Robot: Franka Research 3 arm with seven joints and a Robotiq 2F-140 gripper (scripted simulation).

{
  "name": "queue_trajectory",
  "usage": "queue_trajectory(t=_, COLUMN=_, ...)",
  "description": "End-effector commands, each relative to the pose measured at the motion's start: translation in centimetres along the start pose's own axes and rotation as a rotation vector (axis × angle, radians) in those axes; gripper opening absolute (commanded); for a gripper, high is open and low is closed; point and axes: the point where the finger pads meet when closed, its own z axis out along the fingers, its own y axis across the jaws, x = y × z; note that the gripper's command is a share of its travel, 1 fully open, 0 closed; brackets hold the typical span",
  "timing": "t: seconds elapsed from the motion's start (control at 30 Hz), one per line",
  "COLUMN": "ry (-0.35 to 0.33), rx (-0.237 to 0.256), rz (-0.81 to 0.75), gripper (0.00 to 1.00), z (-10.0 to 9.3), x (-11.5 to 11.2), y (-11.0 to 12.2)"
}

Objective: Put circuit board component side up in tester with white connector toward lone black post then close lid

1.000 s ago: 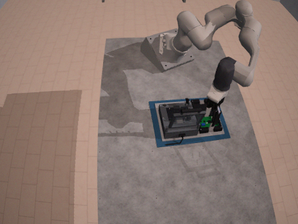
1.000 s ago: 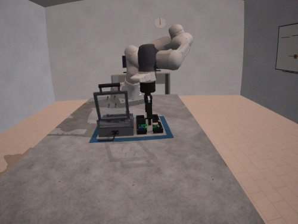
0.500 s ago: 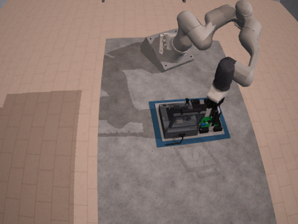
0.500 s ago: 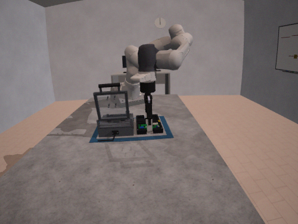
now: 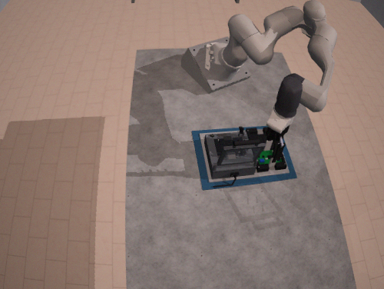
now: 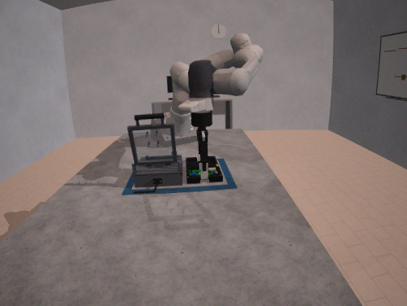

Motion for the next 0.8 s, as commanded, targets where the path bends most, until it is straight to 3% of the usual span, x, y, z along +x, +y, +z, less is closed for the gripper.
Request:
queue_trajectory(t=0.0, ry=-0.001, rx=0.002, rz=-0.002, gripper=0.49, z=0.04, x=-0.03, y=-0.11)
queue_trajectory(t=0.77, ry=-0.001, rx=0.002, rz=-0.002, gripper=0.47, z=0.04, x=-0.03, y=-0.11)
